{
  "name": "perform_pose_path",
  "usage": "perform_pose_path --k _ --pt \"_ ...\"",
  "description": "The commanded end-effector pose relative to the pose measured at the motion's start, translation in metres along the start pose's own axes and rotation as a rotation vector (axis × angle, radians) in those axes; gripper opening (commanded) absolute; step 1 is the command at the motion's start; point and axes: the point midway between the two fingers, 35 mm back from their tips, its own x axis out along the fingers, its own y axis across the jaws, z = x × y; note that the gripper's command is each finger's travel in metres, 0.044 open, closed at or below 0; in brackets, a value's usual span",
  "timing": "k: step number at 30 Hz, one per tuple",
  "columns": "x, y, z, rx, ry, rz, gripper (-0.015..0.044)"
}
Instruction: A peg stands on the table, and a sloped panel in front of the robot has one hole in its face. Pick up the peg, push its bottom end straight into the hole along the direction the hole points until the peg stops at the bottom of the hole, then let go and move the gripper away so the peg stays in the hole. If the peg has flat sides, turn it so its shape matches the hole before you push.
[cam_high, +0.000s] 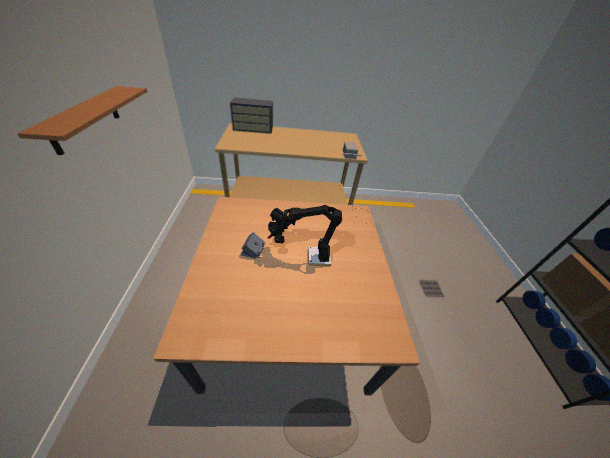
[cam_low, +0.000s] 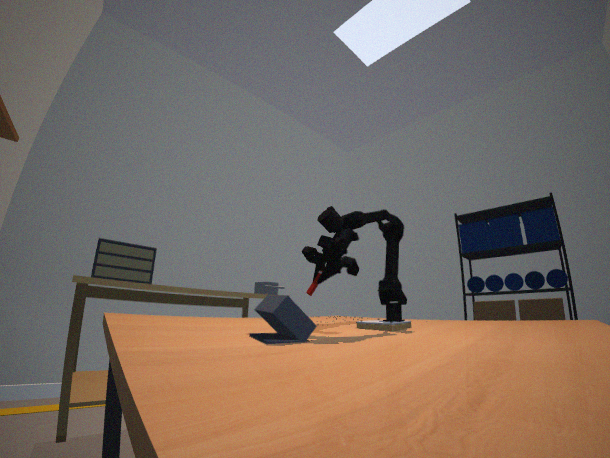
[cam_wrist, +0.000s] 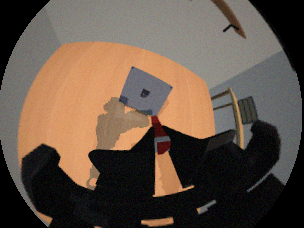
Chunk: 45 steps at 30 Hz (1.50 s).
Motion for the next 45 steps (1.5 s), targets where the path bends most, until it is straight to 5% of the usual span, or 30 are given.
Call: perform_pose_path --k 1,45 --pt "-0.001 0.001 0.003 0.045 -0.013 -0.007 0.0" --pt "0.02 0.013 0.027 0.396 -0.12 -0.004 0.0"
